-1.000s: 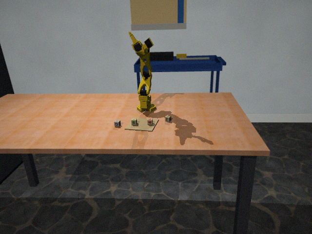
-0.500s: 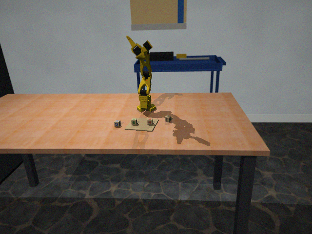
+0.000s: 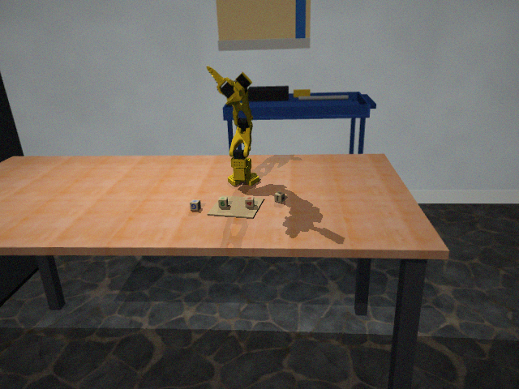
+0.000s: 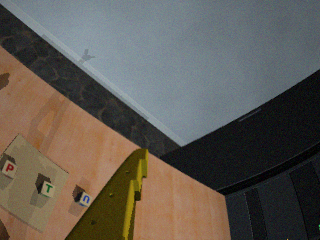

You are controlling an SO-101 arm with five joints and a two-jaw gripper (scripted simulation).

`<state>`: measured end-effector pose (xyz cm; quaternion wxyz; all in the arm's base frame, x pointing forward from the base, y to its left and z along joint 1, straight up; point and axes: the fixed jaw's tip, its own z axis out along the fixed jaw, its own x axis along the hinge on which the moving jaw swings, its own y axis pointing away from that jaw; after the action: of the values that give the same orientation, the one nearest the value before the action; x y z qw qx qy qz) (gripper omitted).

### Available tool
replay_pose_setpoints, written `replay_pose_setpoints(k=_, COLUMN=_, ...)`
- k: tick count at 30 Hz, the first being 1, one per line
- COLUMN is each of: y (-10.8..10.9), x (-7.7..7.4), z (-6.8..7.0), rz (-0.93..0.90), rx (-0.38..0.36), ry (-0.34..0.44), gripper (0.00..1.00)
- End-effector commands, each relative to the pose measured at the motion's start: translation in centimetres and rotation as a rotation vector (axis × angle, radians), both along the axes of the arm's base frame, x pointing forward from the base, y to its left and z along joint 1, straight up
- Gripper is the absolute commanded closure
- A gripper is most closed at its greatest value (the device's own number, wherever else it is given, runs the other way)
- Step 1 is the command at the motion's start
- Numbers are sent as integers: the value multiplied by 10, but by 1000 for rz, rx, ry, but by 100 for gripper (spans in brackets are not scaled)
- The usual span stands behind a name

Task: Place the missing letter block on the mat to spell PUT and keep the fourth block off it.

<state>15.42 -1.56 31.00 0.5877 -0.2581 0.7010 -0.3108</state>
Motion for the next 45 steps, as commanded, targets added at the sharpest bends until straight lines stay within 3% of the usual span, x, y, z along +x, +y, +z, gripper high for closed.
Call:
replay_pose_setpoints(k=1, y=1, x=3, z=-6, rz=1, rx=43, ry=32, gripper=0)
replay_pose_setpoints(k=9, y=1, x=4, z=-9, rz=0, rx=57, ry=46, gripper=0)
replay_pose_setpoints(k=18, y=2, x=10, z=-31, rz=-12, rx=157, ry=151, gripper=0)
replay_pose_setpoints(k=26, y=2, x=10, z=-34, rz=-14, rx=170, ry=165, gripper=0)
replay_pose_setpoints(k=35, y=4, x=13, z=-56, rz=-38, rx=266, ry=271, gripper=0)
replay_pose_setpoints(k=45, y=4, x=13, z=-63, rz=-47, rx=295, ry=303, gripper=0)
